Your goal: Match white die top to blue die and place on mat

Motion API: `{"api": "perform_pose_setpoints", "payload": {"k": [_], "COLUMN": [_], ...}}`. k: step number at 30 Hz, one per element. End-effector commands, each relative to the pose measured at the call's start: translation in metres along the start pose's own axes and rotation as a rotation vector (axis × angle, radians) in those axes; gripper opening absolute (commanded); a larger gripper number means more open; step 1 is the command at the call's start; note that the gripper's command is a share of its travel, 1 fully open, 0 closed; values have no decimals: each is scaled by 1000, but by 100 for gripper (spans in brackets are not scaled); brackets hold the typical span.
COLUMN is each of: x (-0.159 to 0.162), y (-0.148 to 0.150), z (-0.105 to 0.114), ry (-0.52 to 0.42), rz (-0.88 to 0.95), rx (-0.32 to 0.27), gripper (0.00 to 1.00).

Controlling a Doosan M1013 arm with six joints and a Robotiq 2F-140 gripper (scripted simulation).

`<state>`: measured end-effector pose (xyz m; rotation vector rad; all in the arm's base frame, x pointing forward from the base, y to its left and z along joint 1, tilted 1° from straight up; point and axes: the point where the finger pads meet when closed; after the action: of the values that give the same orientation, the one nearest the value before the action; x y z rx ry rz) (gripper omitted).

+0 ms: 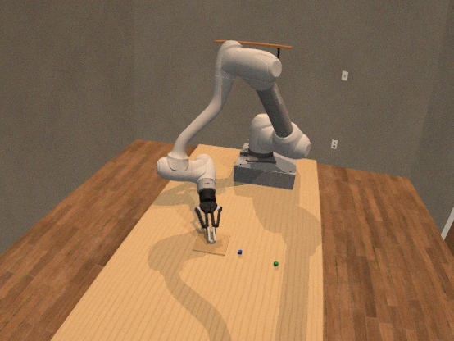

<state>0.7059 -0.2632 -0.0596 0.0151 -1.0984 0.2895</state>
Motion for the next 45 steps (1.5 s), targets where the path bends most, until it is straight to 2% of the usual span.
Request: {"api": "perform_pose_setpoints", "payload": {"k": [1, 22, 37, 45], "x": [0, 0, 0, 0], "y": [0, 0, 0, 0], "z": [0, 0, 0, 0], "ry": [0, 0, 0, 0], "rz": [0, 0, 0, 0], "rx": [0, 0, 0, 0], "gripper": [16, 16, 27, 27]}}
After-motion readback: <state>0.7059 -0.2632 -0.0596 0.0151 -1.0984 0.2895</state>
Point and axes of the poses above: the point where the finger pads meet when closed, its own z axis back along the fingers, its own y axis across the jaws, x = y × z, and after that the axes turned 8 degrees about z, right-handed
